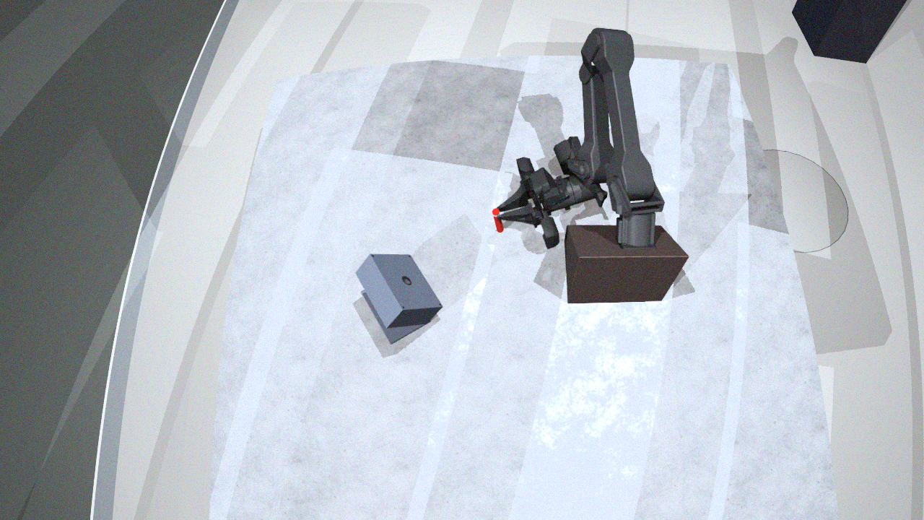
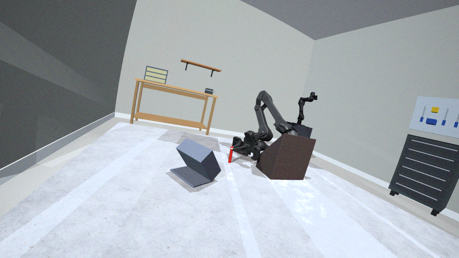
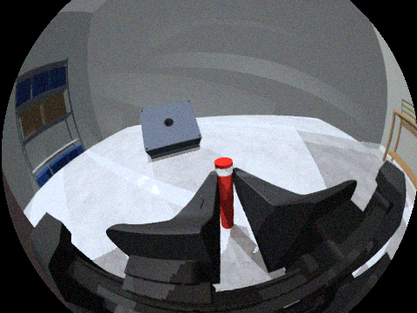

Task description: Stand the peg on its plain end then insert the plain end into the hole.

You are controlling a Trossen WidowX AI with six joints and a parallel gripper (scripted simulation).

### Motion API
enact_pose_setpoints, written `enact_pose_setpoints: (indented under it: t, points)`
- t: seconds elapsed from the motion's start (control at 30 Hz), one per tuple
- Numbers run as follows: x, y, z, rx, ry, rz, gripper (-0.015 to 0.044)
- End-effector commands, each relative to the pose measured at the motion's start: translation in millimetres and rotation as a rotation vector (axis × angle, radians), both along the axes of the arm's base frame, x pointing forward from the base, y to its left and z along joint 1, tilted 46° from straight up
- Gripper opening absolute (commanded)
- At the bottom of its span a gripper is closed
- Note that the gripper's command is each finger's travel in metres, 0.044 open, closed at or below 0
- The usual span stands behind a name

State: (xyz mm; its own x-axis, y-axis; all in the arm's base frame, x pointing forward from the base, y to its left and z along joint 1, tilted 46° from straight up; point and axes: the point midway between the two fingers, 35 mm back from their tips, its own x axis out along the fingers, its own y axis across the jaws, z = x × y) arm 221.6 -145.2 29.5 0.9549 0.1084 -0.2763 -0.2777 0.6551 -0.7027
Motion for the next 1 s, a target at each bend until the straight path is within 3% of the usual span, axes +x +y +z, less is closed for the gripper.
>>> enact_pose_setpoints:
  t: [0.0, 0.57, 0.7, 0.97]
  points:
    - [-1.2, -2.1, -1.2, 0.0, 0.001, -0.001, 0.005]
    - [-3.4, -2.4, -2.2, 0.001, -0.01, 0.022, 0.005]
    - [-2.6, -0.2, -1.1, 0.001, -0.012, 0.025, 0.013]
    - [-2.6, -0.2, -1.1, 0.001, -0.012, 0.025, 0.013]
